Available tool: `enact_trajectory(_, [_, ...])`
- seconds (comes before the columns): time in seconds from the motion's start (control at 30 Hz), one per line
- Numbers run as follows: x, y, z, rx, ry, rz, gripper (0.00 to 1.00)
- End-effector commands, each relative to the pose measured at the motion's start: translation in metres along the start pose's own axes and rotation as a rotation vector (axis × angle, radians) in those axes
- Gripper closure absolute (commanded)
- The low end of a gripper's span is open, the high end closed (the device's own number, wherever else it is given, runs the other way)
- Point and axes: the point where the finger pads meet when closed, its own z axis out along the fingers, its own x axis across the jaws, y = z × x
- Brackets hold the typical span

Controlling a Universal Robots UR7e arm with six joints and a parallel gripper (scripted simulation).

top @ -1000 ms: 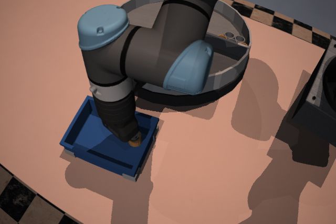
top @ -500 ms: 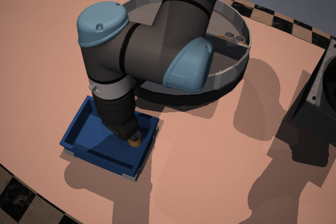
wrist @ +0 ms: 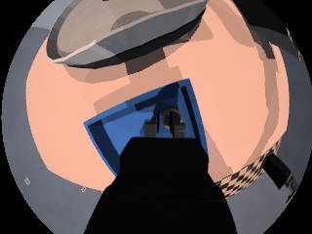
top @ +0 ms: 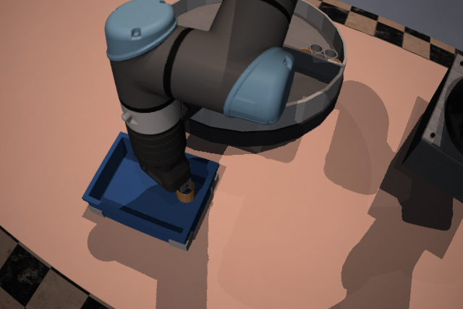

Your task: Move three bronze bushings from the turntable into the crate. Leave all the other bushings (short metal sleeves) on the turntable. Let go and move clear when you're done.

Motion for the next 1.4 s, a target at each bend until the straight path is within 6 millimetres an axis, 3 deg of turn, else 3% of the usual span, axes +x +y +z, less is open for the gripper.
enact_trajectory(0.0, [0.000, 0.000, -0.001, 0.000, -0.001, 0.000, 0.58])
enact_trajectory(1.27, [-0.001, 0.000, -0.012, -0.001, -0.001, 0.000, 0.58])
enact_trajectory(1.37, [-0.001, 0.000, -0.046, 0.000, -0.001, 0.000, 0.58])
